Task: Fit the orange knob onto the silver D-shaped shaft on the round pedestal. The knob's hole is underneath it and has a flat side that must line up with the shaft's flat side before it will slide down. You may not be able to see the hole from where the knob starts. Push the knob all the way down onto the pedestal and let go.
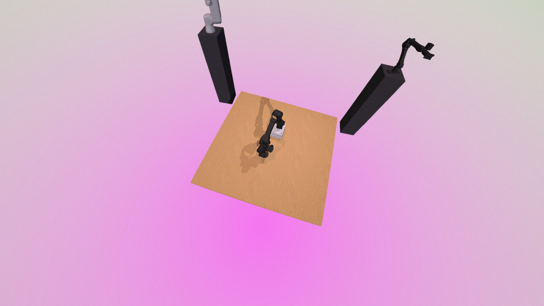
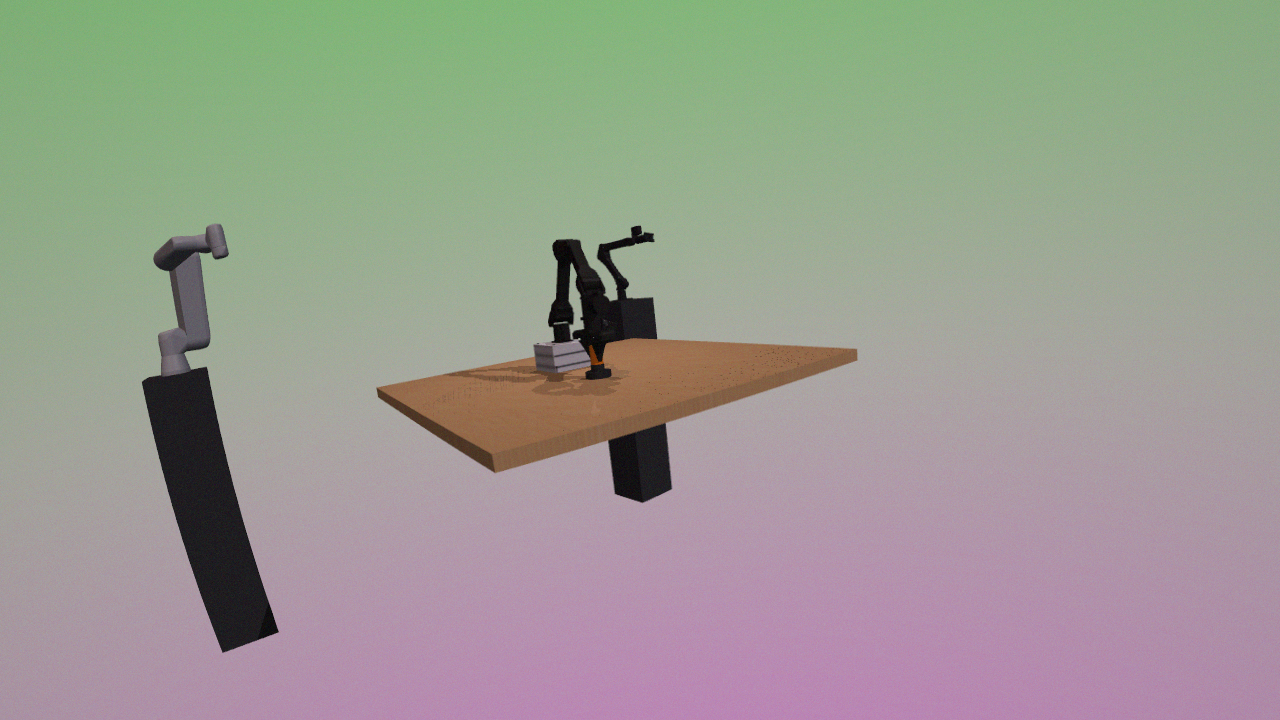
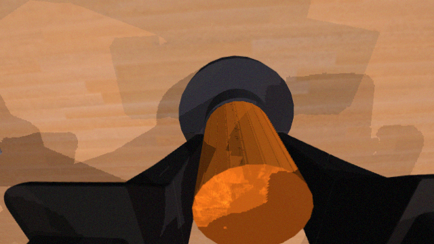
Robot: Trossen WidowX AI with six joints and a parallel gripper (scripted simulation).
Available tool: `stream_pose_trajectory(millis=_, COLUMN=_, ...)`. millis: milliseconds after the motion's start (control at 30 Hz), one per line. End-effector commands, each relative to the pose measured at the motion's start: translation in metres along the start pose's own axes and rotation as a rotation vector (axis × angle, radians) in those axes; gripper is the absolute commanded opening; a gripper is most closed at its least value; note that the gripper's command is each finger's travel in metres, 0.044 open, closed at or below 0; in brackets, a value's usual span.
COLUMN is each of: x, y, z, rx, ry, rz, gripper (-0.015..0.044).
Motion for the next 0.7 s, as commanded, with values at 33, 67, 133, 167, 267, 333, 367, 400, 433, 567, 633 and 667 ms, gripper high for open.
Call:
stream_pose_trajectory(millis=33, x=0.0, y=0.0003, z=-0.0001, rx=0.001, ry=0.0, rz=0.0, gripper=0.0105)
stream_pose_trajectory(millis=67, x=0.0, y=0.0003, z=-0.0001, rx=0.001, ry=0.0, rz=0.0, gripper=0.0131)
stream_pose_trajectory(millis=133, x=0.0, y=0.0003, z=-0.0001, rx=0.001, ry=0.0, rz=0.0, gripper=0.0184)
stream_pose_trajectory(millis=167, x=0.0, y=0.0003, z=-0.0001, rx=0.001, ry=0.0, rz=0.0, gripper=0.021)
stream_pose_trajectory(millis=267, x=0.0, y=0.0003, z=-0.0001, rx=0.001, ry=0.0, rz=0.0, gripper=0.0289)
stream_pose_trajectory(millis=333, x=0.0, y=0.0003, z=-0.0001, rx=0.001, ry=0.0, rz=0.0, gripper=0.0341)
stream_pose_trajectory(millis=367, x=0.0, y=0.0003, z=-0.0001, rx=0.001, ry=0.0, rz=0.0, gripper=0.0367)
stream_pose_trajectory(millis=400, x=0.0, y=0.0003, z=-0.0001, rx=0.001, ry=0.0, rz=0.0, gripper=0.0394)
stream_pose_trajectory(millis=433, x=0.0, y=0.0003, z=-0.0001, rx=0.001, ry=0.0, rz=0.0, gripper=0.042)
stream_pose_trajectory(millis=567, x=0.0, y=0.0003, z=-0.0001, rx=0.001, ry=0.0, rz=0.0, gripper=0.044)
stream_pose_trajectory(millis=633, x=0.0, y=0.0003, z=-0.0001, rx=0.001, ry=0.0, rz=0.0, gripper=0.044)
stream_pose_trajectory(millis=667, x=0.0, y=0.0003, z=-0.0001, rx=0.001, ry=0.0, rz=0.0, gripper=0.044)
Point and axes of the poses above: the point midway between the two fingers, 35 mm back from their tips, its own y axis back along the fingers, its own z axis across the jaws, x = y × z, the point moved 8 cm from there along y, back along the fingers, and after that the axes turned 1 degree about -y, right-handed, at the moved point
